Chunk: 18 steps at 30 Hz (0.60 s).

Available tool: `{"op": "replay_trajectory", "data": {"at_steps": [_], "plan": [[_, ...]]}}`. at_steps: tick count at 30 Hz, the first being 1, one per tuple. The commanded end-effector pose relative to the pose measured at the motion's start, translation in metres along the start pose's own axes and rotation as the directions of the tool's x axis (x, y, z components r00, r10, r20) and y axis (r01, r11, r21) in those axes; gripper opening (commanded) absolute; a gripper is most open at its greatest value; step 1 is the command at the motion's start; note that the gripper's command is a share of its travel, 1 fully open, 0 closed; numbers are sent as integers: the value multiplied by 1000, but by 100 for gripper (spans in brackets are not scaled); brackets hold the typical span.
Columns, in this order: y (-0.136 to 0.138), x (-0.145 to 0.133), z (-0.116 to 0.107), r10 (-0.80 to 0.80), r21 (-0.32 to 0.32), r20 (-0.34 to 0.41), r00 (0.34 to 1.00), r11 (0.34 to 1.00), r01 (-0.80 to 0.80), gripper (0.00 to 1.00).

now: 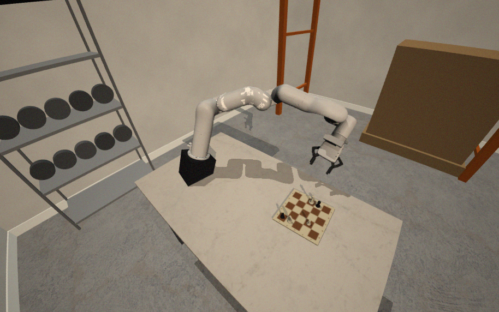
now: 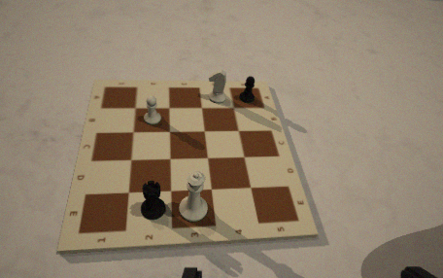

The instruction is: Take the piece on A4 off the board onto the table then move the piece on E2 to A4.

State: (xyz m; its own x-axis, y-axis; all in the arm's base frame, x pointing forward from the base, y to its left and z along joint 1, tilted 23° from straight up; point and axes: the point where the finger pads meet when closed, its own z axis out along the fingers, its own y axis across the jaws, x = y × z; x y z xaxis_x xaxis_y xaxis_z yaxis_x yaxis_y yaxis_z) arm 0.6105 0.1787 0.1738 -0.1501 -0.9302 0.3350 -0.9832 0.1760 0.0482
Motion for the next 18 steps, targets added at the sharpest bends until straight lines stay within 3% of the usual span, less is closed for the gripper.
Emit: {"op": "replay_trajectory", "data": {"at_steps": [1, 2, 3, 7, 8, 10, 11, 15, 16, 18], "plan": [[-7, 12, 10, 100, -13, 75, 992, 995, -99, 100], [-7, 12, 10, 100, -13, 75, 992, 995, -99, 100], [-13, 27, 24, 215, -65, 130, 968, 976, -208, 100], [-13, 27, 24, 215, -65, 130, 968, 976, -208, 100], [-19, 43, 39, 343, -130, 177, 922, 937, -324, 100], [-19, 43, 39, 343, -130, 177, 922, 937, -324, 100], [-23, 61, 54, 478, -204, 214, 852, 875, -439, 100], [-23, 61, 54, 478, -204, 214, 852, 875, -439, 100], [-27, 81, 68, 610, -284, 234, 757, 788, -547, 100], [-27, 81, 68, 610, -284, 234, 757, 788, -547, 100]]}}
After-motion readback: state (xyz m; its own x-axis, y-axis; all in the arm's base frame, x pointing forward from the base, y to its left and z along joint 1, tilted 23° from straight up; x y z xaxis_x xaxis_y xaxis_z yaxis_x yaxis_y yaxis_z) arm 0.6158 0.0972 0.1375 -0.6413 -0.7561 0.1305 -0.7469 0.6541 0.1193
